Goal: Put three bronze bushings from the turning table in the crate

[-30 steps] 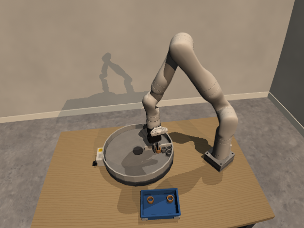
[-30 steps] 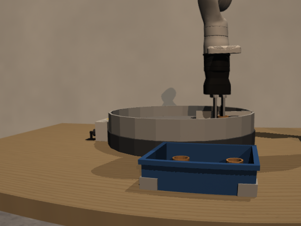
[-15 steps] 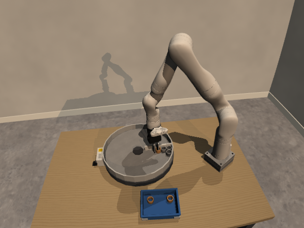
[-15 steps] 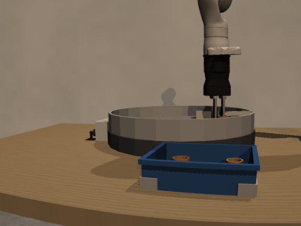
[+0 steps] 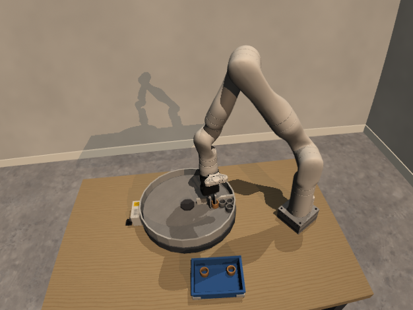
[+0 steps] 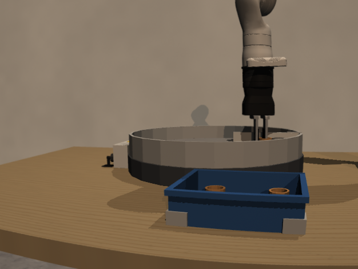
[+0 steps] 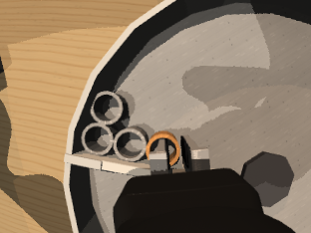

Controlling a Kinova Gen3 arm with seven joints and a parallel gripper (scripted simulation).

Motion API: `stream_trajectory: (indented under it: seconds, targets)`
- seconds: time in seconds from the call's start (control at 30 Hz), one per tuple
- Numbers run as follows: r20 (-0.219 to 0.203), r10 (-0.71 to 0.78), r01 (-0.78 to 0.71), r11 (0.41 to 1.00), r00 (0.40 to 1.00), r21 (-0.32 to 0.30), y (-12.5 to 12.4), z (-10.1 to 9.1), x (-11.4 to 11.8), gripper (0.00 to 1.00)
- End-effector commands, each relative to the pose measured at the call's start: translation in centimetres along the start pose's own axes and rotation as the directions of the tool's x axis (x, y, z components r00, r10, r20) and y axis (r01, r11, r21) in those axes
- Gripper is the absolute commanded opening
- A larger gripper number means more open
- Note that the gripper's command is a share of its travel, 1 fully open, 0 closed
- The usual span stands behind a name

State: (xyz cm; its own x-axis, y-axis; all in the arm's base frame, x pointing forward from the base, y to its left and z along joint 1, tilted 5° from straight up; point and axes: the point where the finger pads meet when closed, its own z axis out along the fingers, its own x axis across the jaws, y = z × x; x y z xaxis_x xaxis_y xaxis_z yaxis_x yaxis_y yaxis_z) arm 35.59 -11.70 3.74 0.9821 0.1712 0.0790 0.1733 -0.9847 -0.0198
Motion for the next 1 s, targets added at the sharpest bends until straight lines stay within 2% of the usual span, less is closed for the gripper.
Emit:
stream_trajectory:
  seconds: [0.0, 0.97]
  targets:
    - [0.001, 0.001, -0.001, 1.0, 1.0, 0.0, 0.01, 0.22, -0.03, 0.4]
    - [0.001, 0.001, -0.001, 1.0, 1.0, 0.0, 0.01, 0.76, -0.03, 0.4]
